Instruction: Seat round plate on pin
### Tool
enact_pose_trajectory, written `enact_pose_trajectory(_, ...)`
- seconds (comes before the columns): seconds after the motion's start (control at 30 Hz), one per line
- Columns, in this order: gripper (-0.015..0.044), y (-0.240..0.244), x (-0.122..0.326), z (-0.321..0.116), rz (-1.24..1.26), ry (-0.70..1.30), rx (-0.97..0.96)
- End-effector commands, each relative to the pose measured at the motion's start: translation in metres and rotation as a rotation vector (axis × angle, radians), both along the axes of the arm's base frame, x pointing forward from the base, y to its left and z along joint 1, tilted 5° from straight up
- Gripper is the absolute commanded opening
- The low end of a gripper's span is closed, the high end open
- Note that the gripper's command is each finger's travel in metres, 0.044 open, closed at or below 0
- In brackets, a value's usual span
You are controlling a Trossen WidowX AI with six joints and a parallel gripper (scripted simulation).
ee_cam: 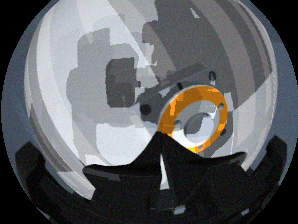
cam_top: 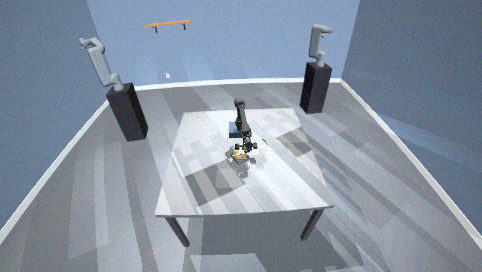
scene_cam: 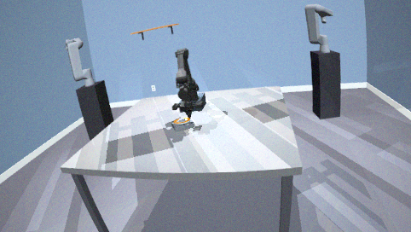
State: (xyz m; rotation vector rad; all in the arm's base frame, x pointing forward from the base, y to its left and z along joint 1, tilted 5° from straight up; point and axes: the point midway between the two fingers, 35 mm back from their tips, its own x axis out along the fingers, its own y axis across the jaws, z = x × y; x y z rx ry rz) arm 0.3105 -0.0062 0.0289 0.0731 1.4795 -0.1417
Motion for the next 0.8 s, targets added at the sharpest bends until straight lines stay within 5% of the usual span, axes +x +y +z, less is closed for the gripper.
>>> enact_pose_trajectory(0.0,0.0,-0.001,0.007,0.003,-0.005,-0.009,0.0)
enact_pose_trajectory(0.77,0.0,-0.013,0.032,0.008,-0.005,-0.012,-0.001)
